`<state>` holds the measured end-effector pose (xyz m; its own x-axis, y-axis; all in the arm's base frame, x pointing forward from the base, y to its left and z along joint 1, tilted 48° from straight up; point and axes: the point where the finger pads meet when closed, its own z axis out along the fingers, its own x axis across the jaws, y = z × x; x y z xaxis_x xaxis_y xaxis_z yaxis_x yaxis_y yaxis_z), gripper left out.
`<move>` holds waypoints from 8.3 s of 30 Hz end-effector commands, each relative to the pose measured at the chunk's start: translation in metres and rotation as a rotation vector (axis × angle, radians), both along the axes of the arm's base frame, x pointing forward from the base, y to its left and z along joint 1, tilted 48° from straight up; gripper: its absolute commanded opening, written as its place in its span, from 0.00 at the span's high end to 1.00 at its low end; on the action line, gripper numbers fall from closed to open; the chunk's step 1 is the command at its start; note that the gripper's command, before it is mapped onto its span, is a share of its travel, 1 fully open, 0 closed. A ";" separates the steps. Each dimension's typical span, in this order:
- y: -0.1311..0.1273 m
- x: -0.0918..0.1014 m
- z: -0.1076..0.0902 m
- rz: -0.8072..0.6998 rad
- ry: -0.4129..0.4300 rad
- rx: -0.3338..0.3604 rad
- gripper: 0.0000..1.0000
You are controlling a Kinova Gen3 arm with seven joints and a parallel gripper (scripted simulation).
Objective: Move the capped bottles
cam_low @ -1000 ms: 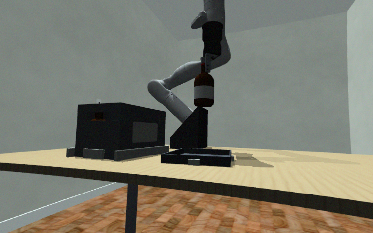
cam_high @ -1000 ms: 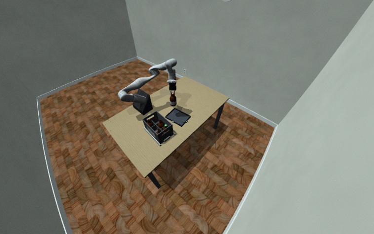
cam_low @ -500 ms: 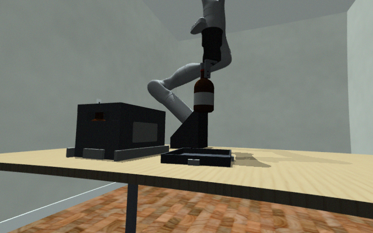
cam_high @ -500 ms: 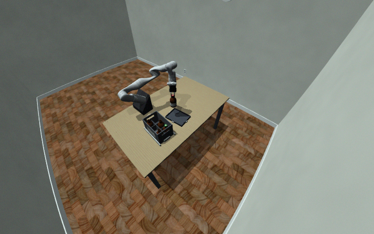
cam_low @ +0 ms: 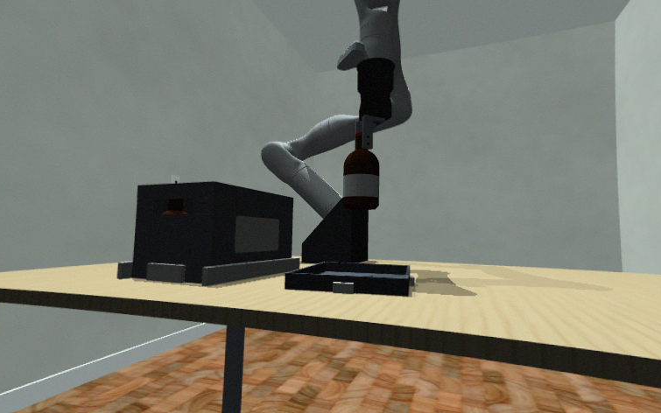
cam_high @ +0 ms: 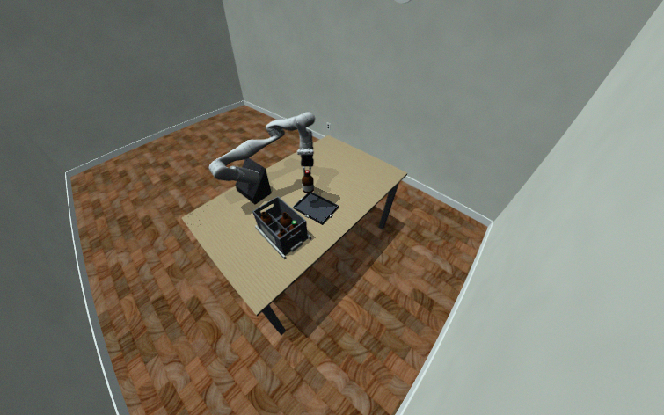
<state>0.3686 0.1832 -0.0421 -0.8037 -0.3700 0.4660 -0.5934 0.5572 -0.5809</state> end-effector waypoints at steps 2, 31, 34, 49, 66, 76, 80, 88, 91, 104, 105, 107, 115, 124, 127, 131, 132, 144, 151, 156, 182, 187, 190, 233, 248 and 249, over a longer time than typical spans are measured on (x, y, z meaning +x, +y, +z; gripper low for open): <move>-0.005 0.002 -0.010 0.019 0.005 0.006 1.00; -0.036 0.000 -0.037 0.014 0.004 0.004 1.00; -0.040 0.001 -0.042 0.017 0.005 0.005 1.00; -0.056 0.000 -0.056 0.015 0.004 0.005 1.00; -0.078 -0.001 -0.074 0.015 0.006 0.008 1.00; -0.084 -0.003 -0.080 0.007 0.007 0.012 1.00; -0.085 -0.003 -0.081 0.012 0.006 0.010 1.00; -0.088 -0.003 -0.082 0.019 0.005 0.006 1.00; -0.087 -0.004 -0.084 0.007 0.006 0.014 1.00; -0.092 -0.003 -0.085 0.019 0.006 0.006 1.00; -0.092 -0.003 -0.085 0.019 0.006 0.006 1.00; -0.090 -0.005 -0.087 0.007 0.005 0.015 1.00; -0.094 -0.004 -0.088 0.014 0.005 0.010 1.00; -0.094 -0.005 -0.090 0.007 0.005 0.015 1.00; -0.094 -0.005 -0.090 0.010 0.005 0.013 1.00; -0.096 -0.004 -0.090 0.013 0.005 0.010 1.00; -0.096 -0.004 -0.090 0.014 0.005 0.010 1.00; -0.095 -0.005 -0.091 0.010 0.005 0.013 1.00; -0.097 -0.004 -0.090 0.016 0.005 0.008 1.00; -0.098 -0.004 -0.090 0.019 0.006 0.006 1.00; -0.098 -0.004 -0.090 0.014 0.005 0.010 1.00; -0.099 -0.003 -0.089 0.018 0.006 0.007 1.00; -0.100 -0.002 -0.088 0.019 0.006 0.006 1.00; -0.100 -0.003 -0.089 0.016 0.006 0.010 1.00; -0.097 -0.004 -0.090 0.013 0.006 0.016 0.00; -0.097 -0.004 -0.090 0.013 0.006 0.016 0.00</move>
<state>0.3643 0.0854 -0.1325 -0.7961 -0.3864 0.4658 -0.6038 0.5583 -0.5689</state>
